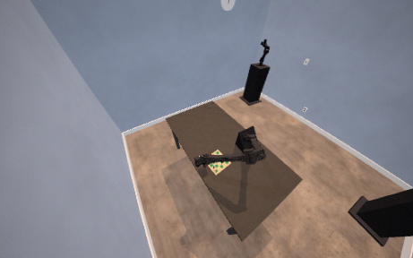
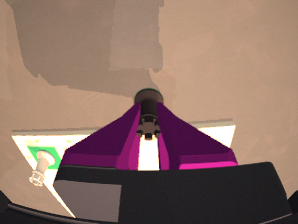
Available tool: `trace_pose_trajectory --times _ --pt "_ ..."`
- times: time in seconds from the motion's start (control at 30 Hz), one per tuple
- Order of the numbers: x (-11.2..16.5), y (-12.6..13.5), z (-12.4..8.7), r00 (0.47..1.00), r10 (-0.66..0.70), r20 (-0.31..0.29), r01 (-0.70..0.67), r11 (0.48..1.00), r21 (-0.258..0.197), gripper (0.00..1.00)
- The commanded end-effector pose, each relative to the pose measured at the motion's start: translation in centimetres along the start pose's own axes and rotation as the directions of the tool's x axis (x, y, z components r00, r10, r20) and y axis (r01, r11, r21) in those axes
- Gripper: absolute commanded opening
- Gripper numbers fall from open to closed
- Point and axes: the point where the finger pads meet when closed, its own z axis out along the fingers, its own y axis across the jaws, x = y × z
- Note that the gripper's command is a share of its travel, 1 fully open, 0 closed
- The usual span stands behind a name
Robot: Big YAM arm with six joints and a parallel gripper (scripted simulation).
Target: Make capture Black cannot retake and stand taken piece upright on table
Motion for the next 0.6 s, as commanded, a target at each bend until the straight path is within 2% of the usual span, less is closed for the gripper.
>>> trace_pose_trajectory --times 0.0,0.57 --pt "0.01 -0.58 0.02 1.0 0.025 0.002 -0.025 1.0 -0.003 0.0" --pt "-0.89 -0.77 -0.65 1.0 0.001 0.017 -0.001 1.0 -0.001 0.0"
